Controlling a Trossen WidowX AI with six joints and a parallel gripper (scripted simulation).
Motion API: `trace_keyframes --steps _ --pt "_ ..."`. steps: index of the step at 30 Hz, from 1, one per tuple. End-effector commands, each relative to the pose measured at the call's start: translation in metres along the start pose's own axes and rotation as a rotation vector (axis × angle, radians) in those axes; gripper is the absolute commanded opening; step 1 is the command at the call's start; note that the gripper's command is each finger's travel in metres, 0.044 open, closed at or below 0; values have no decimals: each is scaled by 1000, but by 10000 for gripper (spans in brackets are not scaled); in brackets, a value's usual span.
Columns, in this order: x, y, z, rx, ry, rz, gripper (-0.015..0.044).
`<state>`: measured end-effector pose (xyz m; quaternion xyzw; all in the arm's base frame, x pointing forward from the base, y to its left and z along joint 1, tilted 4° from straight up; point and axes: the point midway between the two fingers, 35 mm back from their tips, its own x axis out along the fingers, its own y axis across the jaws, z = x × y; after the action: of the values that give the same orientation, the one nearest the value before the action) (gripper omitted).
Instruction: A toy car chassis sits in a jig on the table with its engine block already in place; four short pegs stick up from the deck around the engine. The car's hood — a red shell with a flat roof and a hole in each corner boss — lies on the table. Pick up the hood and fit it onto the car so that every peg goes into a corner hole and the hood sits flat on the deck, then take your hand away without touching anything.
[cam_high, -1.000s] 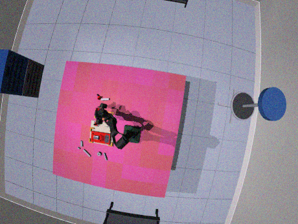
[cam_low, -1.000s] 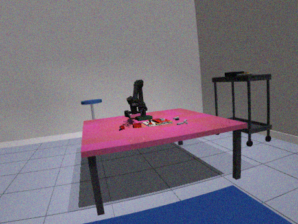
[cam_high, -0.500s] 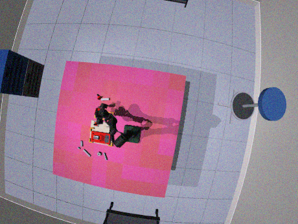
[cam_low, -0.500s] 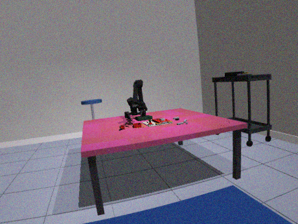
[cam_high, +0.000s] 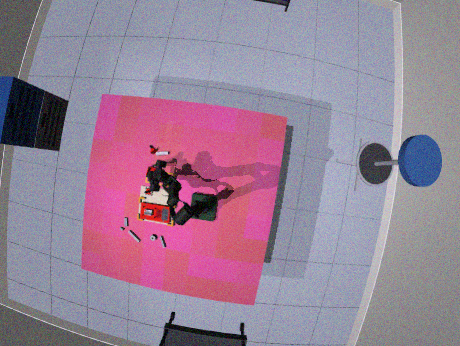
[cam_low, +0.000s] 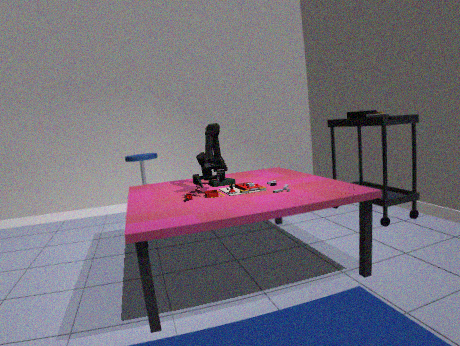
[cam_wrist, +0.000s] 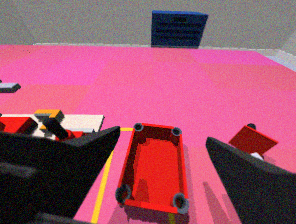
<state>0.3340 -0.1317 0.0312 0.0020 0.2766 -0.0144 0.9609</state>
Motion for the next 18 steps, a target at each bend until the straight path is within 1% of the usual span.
trace_keyframes --steps 1,18 --pt "2 1 -8 5 14 -2 440" --pt "7 3 -20 3 9 -4 440"
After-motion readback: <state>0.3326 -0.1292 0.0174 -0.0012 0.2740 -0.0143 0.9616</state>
